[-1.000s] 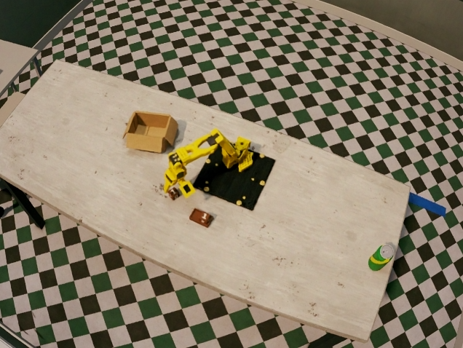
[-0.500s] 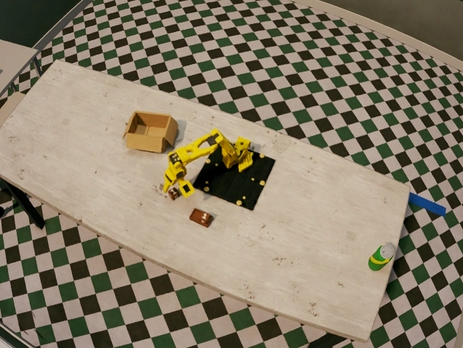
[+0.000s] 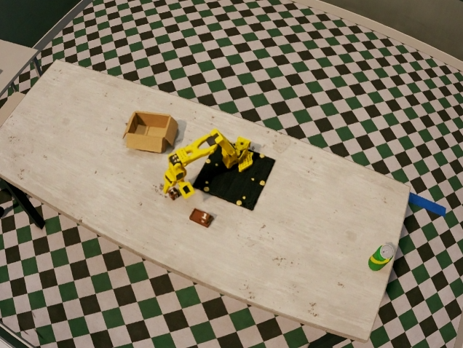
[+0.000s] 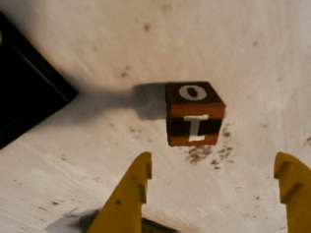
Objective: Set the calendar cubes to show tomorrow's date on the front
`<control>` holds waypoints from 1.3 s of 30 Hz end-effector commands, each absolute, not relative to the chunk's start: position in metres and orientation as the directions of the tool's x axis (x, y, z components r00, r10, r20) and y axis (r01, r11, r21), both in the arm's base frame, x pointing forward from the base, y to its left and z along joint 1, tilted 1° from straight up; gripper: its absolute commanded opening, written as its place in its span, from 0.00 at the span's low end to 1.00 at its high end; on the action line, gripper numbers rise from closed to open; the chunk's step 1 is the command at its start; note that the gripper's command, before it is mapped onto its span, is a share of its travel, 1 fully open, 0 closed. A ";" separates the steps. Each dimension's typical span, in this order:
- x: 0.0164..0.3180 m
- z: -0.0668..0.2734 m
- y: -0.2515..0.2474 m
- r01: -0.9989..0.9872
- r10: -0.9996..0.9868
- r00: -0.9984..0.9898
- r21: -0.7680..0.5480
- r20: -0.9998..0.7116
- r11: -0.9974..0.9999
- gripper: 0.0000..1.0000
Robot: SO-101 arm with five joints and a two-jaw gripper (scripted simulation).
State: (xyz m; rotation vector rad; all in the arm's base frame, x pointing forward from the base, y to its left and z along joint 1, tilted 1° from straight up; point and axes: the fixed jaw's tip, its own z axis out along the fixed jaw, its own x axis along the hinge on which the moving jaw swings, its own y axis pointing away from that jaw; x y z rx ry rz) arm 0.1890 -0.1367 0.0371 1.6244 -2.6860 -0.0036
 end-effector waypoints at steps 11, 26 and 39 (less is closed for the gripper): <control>0.186 0.015 -0.137 -0.885 -0.885 -0.466 0.023 -0.003 0.466 0.35; 0.185 0.000 -0.136 -0.885 -0.885 -0.466 0.023 -0.003 0.466 0.35; 0.185 -0.001 -0.136 -0.885 -0.885 -0.466 0.023 -0.003 0.466 0.35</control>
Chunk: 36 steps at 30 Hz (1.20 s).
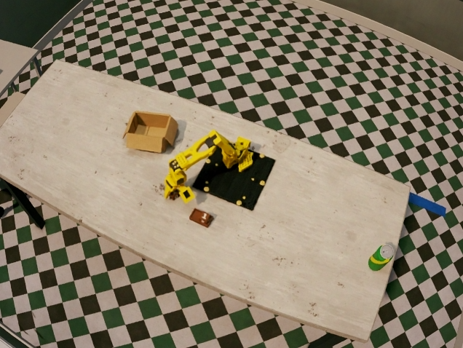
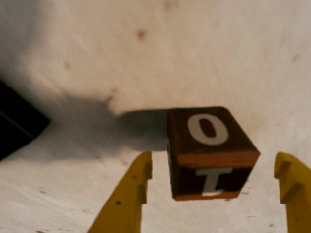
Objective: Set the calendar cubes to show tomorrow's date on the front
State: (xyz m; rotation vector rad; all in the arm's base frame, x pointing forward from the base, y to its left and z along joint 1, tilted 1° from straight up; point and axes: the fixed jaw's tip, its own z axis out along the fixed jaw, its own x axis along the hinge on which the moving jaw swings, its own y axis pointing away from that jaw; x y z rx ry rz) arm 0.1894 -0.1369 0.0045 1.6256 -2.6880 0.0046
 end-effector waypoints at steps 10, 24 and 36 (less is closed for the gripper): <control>0.187 -0.001 -0.136 -0.885 -0.885 -0.466 0.023 -0.003 0.466 0.32; 0.191 -0.001 -0.139 -0.885 -0.885 -0.466 0.023 -0.003 0.466 0.25; 0.194 -0.001 -0.140 -0.885 -0.885 -0.466 0.023 -0.003 0.466 0.21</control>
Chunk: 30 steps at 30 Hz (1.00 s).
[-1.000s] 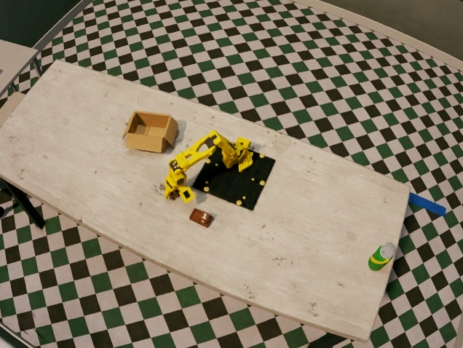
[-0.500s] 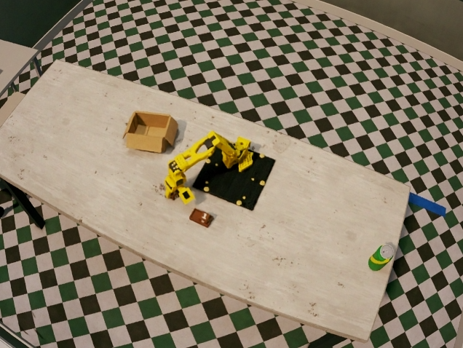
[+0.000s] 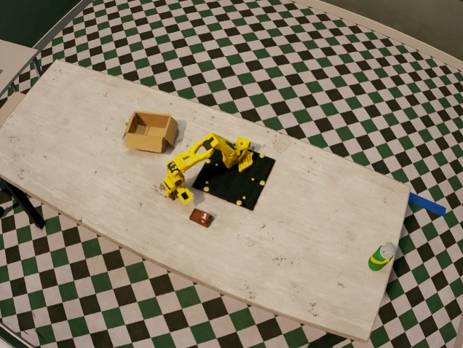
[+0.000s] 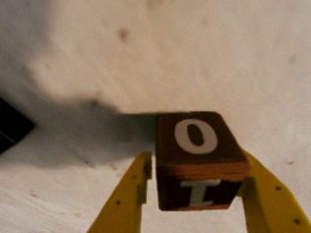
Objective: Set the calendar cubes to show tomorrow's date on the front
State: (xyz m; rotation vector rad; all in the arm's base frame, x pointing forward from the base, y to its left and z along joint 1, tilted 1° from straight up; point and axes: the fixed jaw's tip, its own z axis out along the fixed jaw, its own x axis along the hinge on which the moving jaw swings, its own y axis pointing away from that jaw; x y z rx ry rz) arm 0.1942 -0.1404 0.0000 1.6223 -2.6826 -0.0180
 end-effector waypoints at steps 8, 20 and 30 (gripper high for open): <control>0.195 -0.001 -0.141 -0.885 -0.885 -0.466 0.023 -0.003 0.466 0.20; 0.195 -0.001 -0.141 -0.885 -0.885 -0.466 0.023 -0.003 0.466 0.17; 0.195 -0.001 -0.141 -0.885 -0.885 -0.466 0.023 -0.003 0.466 0.08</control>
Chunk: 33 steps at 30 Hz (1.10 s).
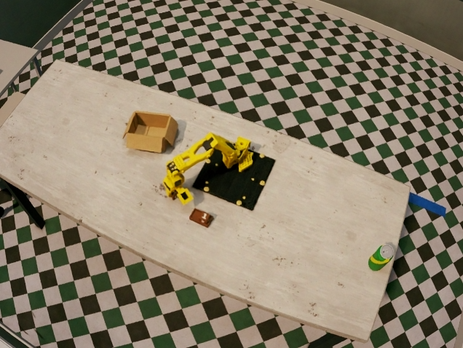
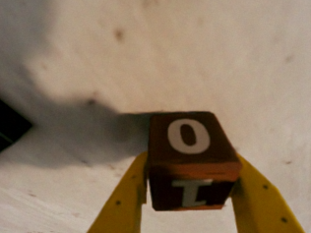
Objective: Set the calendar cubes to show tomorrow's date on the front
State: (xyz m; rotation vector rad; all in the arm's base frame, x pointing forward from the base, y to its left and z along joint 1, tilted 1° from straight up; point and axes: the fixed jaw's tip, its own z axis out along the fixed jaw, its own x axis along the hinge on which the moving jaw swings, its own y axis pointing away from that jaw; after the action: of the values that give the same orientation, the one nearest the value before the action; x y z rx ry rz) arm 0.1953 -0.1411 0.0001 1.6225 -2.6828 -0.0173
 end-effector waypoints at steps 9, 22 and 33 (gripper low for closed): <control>0.195 -0.001 -0.141 -0.885 -0.885 -0.466 0.023 -0.003 0.466 0.00; 0.195 0.003 -0.141 -0.885 -0.885 -0.466 0.022 -0.003 0.466 0.00; 0.197 0.026 -0.142 -0.885 -0.885 -0.466 0.016 -0.002 0.466 0.00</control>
State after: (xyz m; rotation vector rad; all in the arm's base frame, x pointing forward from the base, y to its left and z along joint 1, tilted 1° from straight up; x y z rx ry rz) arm 0.1938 -0.1401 0.0151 1.6161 -2.6722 -0.0596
